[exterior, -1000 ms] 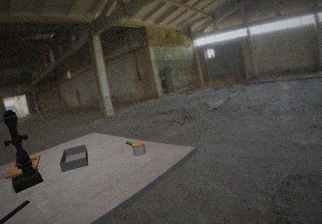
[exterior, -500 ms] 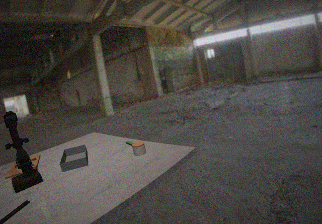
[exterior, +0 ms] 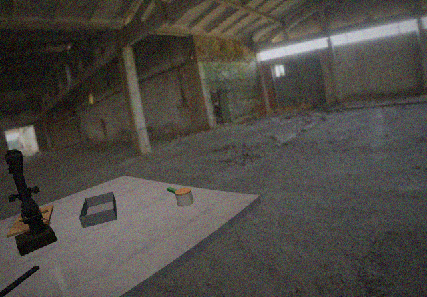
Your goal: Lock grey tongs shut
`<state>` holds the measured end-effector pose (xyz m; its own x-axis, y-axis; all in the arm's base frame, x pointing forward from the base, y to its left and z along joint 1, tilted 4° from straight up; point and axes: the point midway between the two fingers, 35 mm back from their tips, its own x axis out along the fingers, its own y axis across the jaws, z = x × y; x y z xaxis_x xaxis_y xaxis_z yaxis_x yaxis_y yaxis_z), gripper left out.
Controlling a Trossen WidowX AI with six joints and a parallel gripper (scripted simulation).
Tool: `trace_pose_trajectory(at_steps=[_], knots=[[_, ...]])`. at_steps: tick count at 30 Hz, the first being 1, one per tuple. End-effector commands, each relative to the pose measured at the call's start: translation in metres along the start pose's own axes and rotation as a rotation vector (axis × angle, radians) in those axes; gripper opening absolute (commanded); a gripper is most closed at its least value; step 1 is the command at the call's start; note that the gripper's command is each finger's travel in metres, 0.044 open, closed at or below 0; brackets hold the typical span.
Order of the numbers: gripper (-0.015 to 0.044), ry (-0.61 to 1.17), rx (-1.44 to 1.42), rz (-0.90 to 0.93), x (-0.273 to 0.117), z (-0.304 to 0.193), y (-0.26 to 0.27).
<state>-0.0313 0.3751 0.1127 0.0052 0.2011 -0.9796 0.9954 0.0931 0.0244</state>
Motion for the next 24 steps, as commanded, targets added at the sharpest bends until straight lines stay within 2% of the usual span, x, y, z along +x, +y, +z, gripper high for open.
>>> trace_pose_trajectory(at_steps=[1,24], knots=[[-0.0150,0.009,0.006,-0.005,0.005,-0.001,-0.001],[-0.0150,0.008,0.006,-0.005,0.041,0.008,-0.001]])
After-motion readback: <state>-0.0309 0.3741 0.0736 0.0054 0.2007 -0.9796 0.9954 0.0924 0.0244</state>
